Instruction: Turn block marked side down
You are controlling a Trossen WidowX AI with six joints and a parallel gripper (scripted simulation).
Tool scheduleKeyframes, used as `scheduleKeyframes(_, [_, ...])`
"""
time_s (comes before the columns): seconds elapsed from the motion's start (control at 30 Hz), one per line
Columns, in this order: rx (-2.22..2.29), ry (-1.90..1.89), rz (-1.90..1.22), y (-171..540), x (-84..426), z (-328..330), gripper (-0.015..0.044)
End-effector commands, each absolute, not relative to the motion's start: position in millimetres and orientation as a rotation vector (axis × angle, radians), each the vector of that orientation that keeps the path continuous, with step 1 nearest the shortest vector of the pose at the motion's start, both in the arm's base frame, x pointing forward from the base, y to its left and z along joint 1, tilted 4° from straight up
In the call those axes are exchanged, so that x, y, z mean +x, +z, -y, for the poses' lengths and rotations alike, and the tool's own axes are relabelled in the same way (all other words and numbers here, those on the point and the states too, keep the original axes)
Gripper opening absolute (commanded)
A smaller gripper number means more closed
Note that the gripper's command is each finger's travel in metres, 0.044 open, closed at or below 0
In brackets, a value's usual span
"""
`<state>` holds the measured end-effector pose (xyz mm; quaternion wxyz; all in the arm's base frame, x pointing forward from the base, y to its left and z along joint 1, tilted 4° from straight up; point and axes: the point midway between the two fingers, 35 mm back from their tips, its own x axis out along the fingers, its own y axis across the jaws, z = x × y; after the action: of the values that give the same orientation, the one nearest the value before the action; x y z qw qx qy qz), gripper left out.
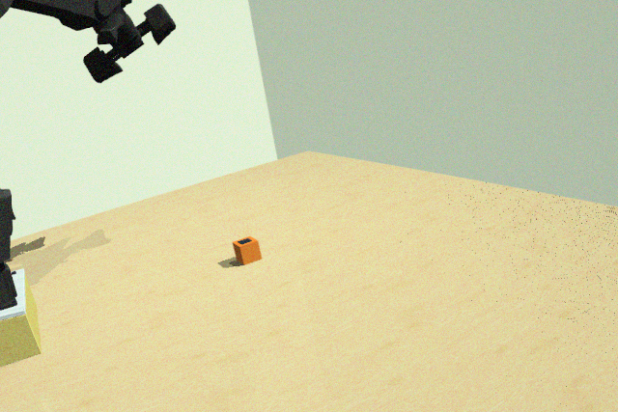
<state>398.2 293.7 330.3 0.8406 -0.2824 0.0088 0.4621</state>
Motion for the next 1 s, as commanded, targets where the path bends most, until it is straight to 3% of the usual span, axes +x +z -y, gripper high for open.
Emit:
scheduleKeyframes(0.0, [-0.522, 0.867, -0.244, 292.2, 425.7, -251.8, 0.044])
scheduleKeyframes(0.33, [-0.247, 0.473, -0.841, 189.6, 450.6, -117.2, 0.044])
scheduleKeyframes(0.7, [0.1, -0.084, -1.402, 106.9, 393.9, 22.4, 0.044])
scheduleKeyframes(0.97, [0.14, -0.158, -1.461, 98.1, 384.9, 40.9, 0.044])
